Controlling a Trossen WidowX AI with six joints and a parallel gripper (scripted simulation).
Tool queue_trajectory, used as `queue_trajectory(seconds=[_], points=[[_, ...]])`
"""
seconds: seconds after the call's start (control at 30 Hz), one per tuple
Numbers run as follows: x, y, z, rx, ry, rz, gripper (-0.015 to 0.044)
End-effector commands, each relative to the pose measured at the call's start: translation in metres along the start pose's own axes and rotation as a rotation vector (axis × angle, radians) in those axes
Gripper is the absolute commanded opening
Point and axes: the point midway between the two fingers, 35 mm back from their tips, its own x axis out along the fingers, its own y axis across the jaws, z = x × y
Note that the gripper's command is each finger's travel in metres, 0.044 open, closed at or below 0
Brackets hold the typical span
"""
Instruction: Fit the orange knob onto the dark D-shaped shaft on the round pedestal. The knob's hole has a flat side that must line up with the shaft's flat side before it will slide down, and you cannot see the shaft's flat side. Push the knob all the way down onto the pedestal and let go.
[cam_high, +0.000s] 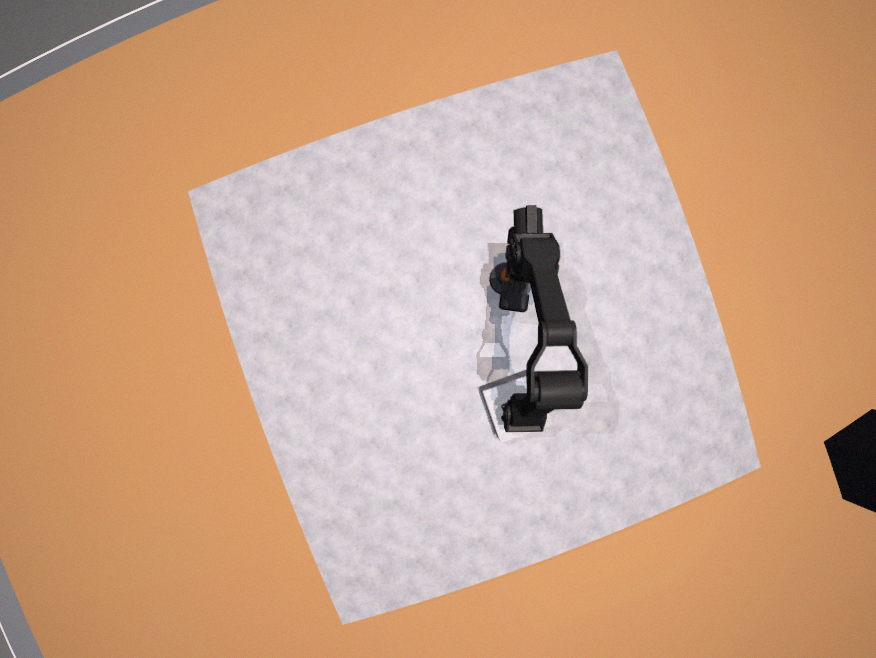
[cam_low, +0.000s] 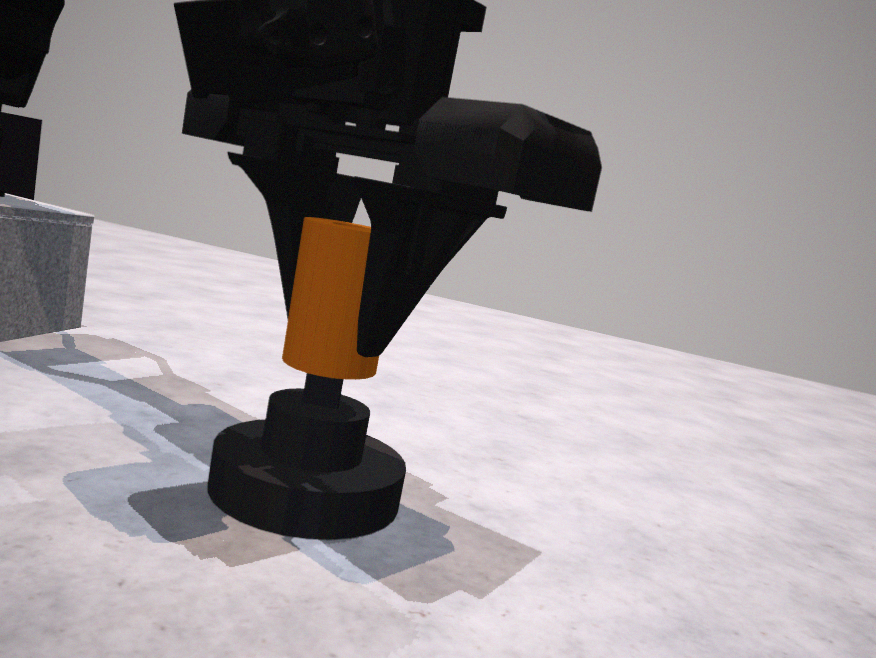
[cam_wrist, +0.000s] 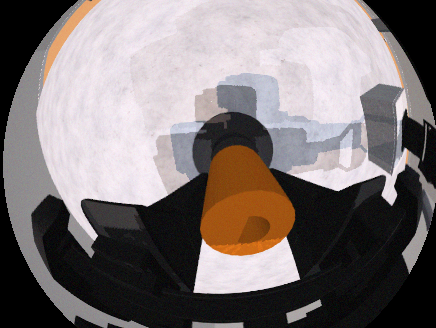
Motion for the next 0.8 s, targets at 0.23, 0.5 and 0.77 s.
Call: queue_trajectory(seconds=[0.23,0.5,0.77], points=[[-0.0046,0.0,0.0,0.057,0.001,0.0,0.0],[-0.0034,0.0002,-0.0004,0.213,0.001,0.0,0.0],[-0.0004,-0.0002,-0.0001,0.213,0.001,0.0,0.0]])
